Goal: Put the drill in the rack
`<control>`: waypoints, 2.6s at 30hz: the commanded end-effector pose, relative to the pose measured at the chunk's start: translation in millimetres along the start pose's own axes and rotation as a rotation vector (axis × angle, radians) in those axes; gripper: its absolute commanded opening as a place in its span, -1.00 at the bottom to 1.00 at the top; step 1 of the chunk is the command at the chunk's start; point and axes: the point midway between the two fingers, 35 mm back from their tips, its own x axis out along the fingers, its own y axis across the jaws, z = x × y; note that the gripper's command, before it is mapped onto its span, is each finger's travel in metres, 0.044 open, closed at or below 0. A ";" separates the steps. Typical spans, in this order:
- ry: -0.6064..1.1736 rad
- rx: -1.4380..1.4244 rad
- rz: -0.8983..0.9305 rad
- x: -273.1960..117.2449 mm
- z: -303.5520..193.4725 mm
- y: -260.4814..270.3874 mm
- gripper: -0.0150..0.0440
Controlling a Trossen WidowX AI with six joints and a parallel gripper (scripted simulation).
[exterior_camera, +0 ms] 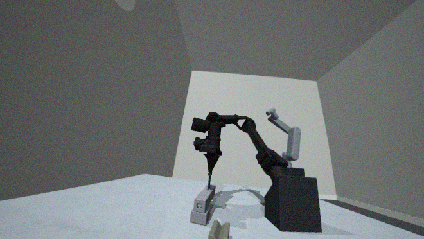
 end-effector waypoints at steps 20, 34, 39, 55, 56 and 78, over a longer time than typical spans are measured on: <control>0.009 -0.004 -0.010 10.7 1.4 -0.7 -0.49; 0.009 -0.005 -0.010 14.9 -2.8 -1.3 -0.49; 0.009 -0.005 -0.010 16.6 -3.6 -1.6 -0.49; 0.009 -0.005 -0.011 22.3 -4.6 -2.5 -0.49; 0.009 -0.005 -0.011 22.6 -4.7 -2.5 -0.49; 0.010 -0.005 -0.007 13.6 -1.5 -1.5 -0.14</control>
